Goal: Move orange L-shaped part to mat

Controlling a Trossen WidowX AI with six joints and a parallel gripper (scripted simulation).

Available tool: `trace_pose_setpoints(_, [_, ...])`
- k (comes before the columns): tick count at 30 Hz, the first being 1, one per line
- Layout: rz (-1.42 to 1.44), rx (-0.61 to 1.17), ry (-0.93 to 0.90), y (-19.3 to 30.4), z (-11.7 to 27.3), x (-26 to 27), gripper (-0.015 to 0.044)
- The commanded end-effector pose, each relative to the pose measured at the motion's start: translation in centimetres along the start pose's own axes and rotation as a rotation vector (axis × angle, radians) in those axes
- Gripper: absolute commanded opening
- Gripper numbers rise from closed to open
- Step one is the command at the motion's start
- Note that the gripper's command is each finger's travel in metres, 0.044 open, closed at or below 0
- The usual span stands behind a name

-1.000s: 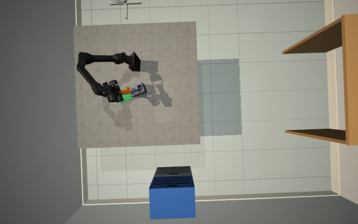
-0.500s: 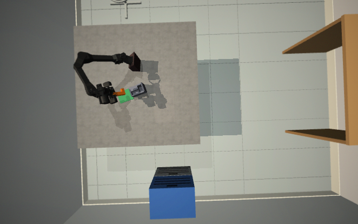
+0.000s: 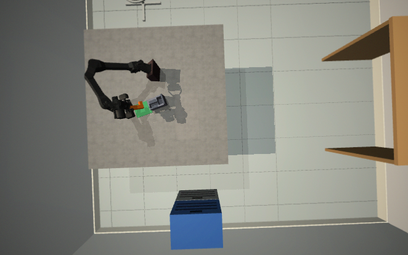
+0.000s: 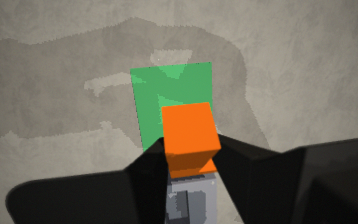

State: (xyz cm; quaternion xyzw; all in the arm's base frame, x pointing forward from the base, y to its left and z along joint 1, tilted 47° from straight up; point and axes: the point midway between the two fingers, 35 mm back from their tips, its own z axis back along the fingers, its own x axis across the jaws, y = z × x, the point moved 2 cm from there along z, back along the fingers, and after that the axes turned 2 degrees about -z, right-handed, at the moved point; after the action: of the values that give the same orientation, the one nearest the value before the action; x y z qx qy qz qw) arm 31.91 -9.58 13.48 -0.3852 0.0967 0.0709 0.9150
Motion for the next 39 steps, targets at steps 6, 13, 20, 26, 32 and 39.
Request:
trace_pose_setpoints(6, [0.006,-0.003,0.003,0.0,-1.5,-0.1,0.0000])
trace_pose_setpoints(13, [0.006,-0.003,0.003,0.0,-2.5,-0.1,0.0000])
trace_pose_setpoints(20, [0.005,-0.004,0.003,0.0,-3.6,-0.1,0.0000])
trace_pose_setpoints(26, [0.005,-0.004,0.003,0.0,-4.5,-0.1,0.0000])
trace_pose_setpoints(32, [0.005,-0.005,0.004,-0.1,-5.5,-0.1,0.0000])
trace_pose_setpoints(39, [0.005,-0.006,0.004,-0.1,-6.2,-0.2,0.0000])
